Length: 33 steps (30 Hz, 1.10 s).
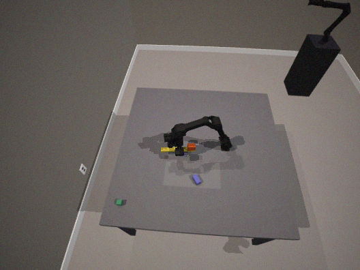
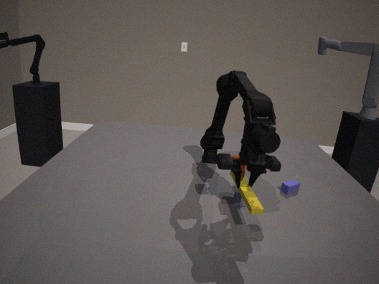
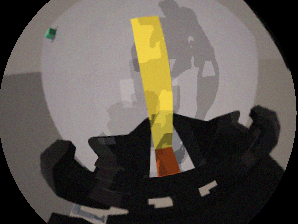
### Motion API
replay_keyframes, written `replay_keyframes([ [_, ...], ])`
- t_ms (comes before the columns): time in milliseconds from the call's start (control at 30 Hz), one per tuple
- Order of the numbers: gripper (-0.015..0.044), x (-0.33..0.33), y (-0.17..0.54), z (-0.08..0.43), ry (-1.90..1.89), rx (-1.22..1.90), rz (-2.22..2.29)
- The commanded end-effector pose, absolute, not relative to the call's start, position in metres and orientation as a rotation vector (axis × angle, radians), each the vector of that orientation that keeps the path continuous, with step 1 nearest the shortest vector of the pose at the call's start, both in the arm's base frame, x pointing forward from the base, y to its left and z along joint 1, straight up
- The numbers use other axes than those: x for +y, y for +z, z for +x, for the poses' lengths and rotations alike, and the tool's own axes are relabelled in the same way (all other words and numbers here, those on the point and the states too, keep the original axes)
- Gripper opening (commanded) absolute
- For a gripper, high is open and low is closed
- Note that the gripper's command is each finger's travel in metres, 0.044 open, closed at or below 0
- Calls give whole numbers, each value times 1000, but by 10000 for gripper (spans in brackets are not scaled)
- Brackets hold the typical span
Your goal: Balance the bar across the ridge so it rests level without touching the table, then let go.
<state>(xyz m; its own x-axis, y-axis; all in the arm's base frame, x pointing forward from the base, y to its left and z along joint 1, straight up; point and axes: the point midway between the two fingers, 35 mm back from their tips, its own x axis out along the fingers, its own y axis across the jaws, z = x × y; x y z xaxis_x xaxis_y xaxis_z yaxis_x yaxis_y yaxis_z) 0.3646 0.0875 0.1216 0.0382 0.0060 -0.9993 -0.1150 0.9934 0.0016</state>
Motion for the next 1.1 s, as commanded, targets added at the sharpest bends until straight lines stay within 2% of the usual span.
replay_keyframes([
  [0,0,89,116,364,96,1529,-85],
  [1067,0,89,106,364,97,1529,-85],
])
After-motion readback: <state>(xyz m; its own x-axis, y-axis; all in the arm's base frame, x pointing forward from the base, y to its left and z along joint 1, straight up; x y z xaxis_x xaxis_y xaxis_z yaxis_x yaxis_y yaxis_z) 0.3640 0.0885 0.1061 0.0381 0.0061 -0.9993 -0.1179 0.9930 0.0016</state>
